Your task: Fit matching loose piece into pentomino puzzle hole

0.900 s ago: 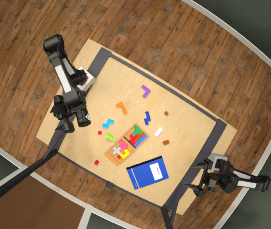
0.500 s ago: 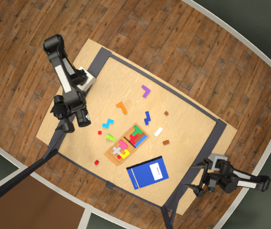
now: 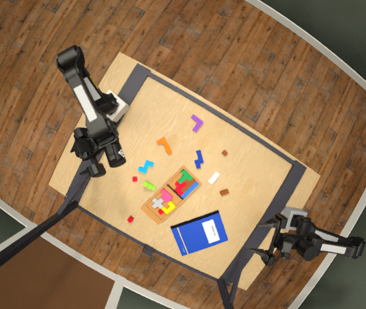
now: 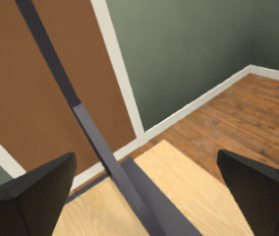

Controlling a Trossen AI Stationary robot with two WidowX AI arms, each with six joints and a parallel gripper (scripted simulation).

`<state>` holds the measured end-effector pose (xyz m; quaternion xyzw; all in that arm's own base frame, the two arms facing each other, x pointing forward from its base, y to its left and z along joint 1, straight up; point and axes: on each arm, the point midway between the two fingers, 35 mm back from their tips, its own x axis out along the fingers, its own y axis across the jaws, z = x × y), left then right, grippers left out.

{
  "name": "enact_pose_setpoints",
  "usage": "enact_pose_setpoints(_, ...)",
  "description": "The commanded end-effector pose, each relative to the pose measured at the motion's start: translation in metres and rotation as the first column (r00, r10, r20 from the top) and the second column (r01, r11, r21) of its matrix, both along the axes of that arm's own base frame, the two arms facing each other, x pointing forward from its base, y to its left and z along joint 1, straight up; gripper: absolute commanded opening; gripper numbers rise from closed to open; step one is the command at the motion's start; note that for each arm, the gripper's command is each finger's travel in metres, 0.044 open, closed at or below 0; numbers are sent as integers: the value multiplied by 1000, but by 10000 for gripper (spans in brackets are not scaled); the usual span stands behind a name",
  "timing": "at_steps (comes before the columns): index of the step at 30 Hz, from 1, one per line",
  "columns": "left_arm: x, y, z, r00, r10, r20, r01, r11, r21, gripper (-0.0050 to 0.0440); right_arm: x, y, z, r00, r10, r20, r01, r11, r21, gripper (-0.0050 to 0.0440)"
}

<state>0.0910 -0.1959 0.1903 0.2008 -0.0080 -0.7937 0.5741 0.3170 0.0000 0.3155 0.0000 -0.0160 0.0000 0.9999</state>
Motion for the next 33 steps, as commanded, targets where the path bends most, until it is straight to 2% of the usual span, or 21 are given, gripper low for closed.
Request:
enact_pose_setpoints(1,9,18,-12,989,135,-53,-132,990,56,440,-1,0,7,1000,0,18,0,1000,0,440)
enact_pose_setpoints(5,23,41,-29,939,324,-115,-308,941,140,440,-1,0,7,1000,0,18,0,1000,0,440)
enact_pose_setpoints(7,23,41,-29,939,324,-115,-308,941,140,440,-1,0,7,1000,0,18,0,1000,0,440)
enact_pose_setpoints(11,38,62,-45,846,507,-163,-466,853,236,440,-1,0,7,1000,0,18,0,1000,0,440)
enact_pose_setpoints(16,57,88,-65,675,711,-198,-622,692,366,440,-1,0,7,1000,0,18,0,1000,0,440)
enact_pose_setpoints(22,81,117,-88,427,885,-186,-728,458,510,440,-1,0,7,1000,0,18,0,1000,0,440)
enact_pose_setpoints(24,81,117,-88,427,885,-186,-728,458,510,440,-1,0,7,1000,0,18,0,1000,0,440)
enact_pose_setpoints(33,118,151,-113,55,994,-94,-745,104,659,440,-1,0,7,1000,0,18,0,1000,0,440)
